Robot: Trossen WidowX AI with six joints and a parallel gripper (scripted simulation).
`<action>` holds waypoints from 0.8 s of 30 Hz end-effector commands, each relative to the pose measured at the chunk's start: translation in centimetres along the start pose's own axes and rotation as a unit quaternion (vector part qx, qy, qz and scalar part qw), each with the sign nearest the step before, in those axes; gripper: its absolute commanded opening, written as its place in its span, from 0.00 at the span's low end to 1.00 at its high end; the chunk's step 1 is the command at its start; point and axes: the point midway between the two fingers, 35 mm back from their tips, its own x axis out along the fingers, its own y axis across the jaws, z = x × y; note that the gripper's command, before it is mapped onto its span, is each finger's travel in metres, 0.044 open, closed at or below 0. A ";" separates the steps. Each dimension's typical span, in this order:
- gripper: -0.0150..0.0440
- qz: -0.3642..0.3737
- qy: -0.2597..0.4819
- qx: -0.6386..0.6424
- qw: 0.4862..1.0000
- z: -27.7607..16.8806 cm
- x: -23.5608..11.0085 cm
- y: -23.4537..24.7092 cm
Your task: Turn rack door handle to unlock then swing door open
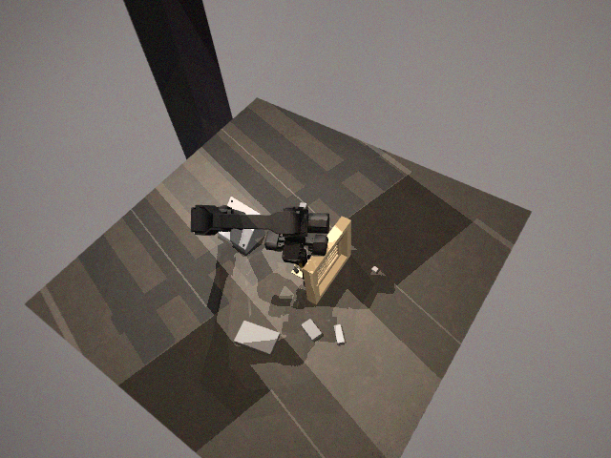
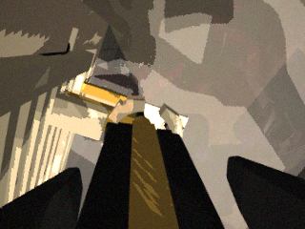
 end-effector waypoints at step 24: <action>0.76 -0.001 -0.002 -0.627 0.779 -0.1 0.3 0.4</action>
